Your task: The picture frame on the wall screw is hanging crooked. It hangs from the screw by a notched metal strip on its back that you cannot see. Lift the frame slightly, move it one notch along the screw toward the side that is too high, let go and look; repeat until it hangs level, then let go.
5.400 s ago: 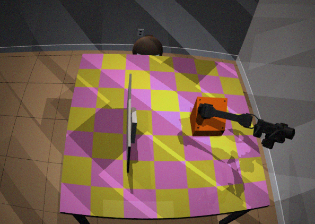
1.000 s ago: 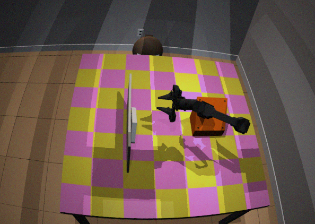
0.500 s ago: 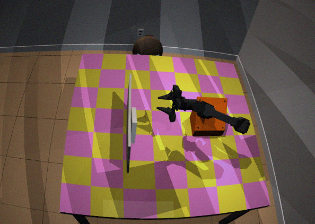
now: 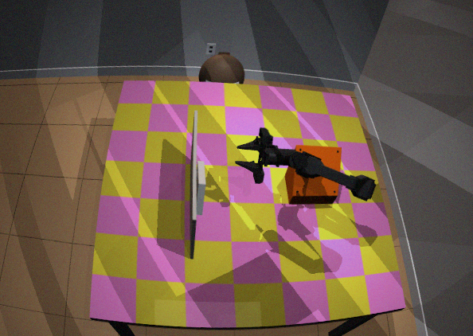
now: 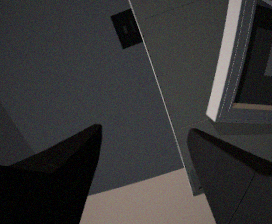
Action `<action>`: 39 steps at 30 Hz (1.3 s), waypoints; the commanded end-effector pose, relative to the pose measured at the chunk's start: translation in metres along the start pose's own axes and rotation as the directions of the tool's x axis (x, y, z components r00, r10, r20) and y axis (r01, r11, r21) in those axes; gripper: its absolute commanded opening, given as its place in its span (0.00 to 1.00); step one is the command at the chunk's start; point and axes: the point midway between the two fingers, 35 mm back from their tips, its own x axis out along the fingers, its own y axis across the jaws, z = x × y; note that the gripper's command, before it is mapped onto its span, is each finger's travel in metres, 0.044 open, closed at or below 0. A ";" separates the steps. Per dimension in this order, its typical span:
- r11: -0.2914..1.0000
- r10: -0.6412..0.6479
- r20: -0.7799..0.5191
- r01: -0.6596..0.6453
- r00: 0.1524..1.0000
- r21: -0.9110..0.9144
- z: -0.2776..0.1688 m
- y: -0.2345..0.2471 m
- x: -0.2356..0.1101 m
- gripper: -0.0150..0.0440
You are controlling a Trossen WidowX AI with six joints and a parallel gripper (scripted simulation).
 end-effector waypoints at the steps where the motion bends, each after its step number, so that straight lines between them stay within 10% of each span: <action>1: 1.000 -0.001 0.004 0.001 1.000 0.003 0.007 -0.013 0.001 0.69; 39: 1.000 -0.004 0.000 0.004 1.000 0.010 0.030 -0.068 0.029 0.69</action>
